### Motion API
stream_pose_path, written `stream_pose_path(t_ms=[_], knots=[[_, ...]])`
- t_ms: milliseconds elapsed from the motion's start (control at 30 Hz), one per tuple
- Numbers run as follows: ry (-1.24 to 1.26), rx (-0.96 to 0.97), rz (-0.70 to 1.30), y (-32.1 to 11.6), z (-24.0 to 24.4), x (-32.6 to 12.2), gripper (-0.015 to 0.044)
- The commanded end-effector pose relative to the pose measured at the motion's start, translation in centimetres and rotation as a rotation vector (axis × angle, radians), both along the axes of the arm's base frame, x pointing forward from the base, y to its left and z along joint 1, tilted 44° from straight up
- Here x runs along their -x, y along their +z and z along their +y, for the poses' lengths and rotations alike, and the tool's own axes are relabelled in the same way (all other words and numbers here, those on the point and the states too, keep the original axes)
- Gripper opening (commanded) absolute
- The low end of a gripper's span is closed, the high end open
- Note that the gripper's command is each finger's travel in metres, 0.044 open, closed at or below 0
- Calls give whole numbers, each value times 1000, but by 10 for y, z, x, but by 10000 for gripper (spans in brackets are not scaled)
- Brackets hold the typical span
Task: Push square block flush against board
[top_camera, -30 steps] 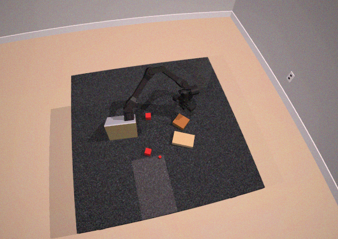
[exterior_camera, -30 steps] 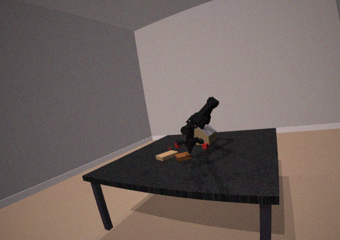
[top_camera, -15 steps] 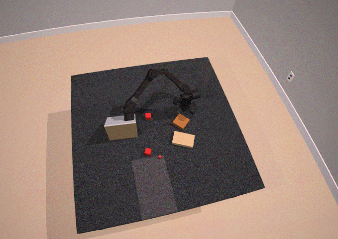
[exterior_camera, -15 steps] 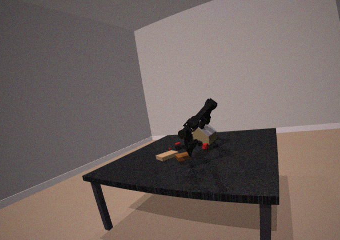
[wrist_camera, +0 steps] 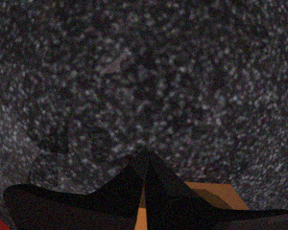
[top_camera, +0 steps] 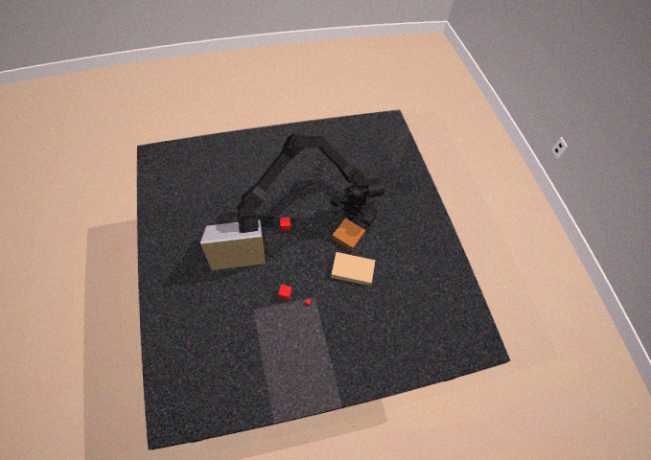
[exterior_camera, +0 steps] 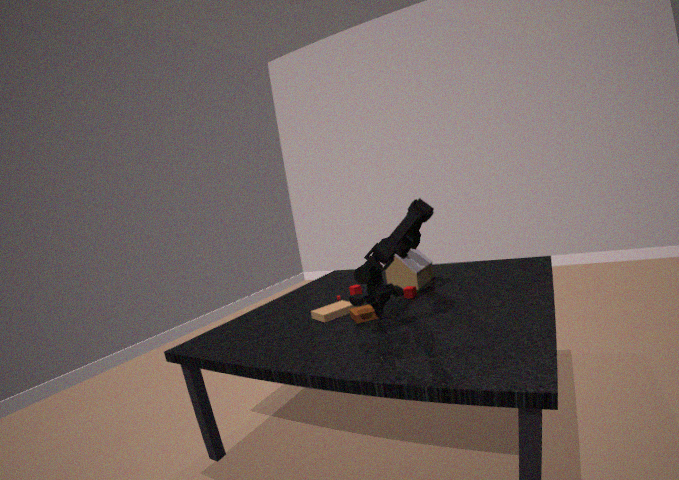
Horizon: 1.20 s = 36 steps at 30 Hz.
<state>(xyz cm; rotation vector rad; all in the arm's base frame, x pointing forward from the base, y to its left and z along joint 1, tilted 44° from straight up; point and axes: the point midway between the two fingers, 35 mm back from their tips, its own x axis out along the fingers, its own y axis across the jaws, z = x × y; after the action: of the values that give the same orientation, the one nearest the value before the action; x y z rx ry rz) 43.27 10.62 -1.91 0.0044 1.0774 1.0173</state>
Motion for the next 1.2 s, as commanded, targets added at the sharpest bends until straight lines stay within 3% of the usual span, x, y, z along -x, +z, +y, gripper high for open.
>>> stream_pose_path(t_ms=[0, 1167], knots=[[5, -3, 4, -4, -2, 5, 0], [5, -1, 5, -26, -21, 31, 0]])
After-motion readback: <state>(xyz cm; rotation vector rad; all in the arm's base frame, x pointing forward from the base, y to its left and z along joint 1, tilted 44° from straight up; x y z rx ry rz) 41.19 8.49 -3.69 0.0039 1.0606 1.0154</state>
